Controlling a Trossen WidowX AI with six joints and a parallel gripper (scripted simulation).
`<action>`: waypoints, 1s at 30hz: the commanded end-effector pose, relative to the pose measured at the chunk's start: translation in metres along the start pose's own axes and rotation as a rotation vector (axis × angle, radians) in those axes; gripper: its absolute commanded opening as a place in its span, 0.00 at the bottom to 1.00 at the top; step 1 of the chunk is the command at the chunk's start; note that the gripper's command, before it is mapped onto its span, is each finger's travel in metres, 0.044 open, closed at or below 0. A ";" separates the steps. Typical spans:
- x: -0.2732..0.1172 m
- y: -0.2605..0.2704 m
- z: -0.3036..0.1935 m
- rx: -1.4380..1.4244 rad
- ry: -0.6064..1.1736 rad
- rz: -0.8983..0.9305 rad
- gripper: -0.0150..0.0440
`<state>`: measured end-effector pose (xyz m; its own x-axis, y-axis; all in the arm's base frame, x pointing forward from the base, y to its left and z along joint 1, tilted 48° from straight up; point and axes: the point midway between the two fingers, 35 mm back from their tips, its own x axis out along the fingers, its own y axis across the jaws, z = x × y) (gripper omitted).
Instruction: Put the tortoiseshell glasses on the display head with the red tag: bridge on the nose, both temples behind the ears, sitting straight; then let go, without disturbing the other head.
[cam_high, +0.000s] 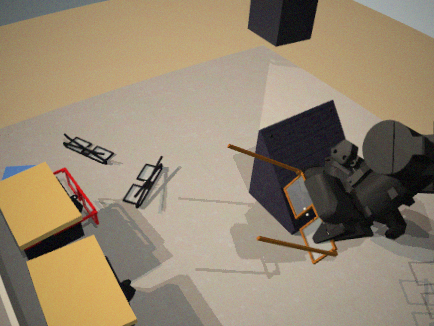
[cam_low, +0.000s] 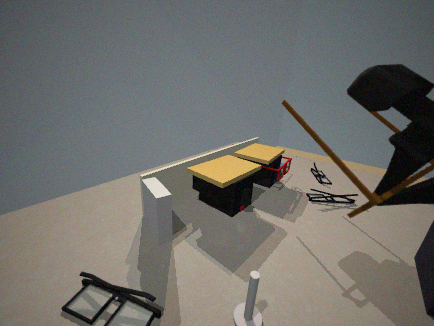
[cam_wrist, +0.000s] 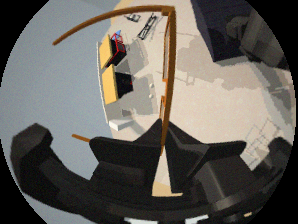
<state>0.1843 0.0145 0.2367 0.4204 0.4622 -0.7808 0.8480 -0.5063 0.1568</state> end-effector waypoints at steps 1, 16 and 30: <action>0.010 0.012 0.004 -0.039 0.005 -0.055 0.25; 0.049 0.037 0.026 -0.139 0.038 -0.232 0.25; 0.089 0.051 0.050 -0.224 0.105 -0.386 0.25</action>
<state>0.2424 -0.0049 0.1565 0.1125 0.6417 -0.7586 0.9864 -0.1639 0.0076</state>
